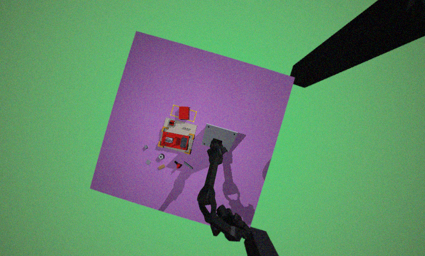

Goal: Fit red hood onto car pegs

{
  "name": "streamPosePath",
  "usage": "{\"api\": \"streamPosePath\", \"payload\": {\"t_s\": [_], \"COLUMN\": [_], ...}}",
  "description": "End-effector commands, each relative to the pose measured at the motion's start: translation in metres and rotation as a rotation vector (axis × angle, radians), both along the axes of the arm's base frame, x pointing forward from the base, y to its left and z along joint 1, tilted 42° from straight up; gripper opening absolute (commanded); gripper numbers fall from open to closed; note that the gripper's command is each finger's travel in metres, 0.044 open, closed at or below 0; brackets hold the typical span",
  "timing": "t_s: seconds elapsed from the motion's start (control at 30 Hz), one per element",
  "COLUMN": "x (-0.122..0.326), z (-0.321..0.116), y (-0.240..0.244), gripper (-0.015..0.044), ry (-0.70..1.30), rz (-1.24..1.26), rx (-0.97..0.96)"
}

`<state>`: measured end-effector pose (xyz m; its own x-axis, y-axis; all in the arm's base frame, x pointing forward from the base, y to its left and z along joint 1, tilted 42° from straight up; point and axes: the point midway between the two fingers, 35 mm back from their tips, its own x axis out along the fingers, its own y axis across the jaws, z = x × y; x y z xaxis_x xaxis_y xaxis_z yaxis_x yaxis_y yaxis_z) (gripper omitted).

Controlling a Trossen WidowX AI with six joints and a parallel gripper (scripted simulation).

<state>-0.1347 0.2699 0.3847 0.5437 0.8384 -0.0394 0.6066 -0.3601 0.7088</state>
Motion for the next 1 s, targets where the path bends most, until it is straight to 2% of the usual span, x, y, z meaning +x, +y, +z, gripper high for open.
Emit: {"api": "streamPosePath", "payload": {"t_s": [0.0,0.23,0.27,0.63,0.97], "x": [0.000,0.028,0.035,0.119,0.182], "z": [0.000,-0.023,-0.027,-0.078,-0.112], "y": [0.000,0.026,0.030,0.065,0.073], "gripper": [0.0247,0.0430,0.0440,0.0440,0.0440], "ry": [0.002,0.147,0.181,0.547,0.785], "rz": [-0.002,-0.137,-0.165,-0.505,-0.761], "rx": [0.001,0.034,0.038,0.133,0.266]}}
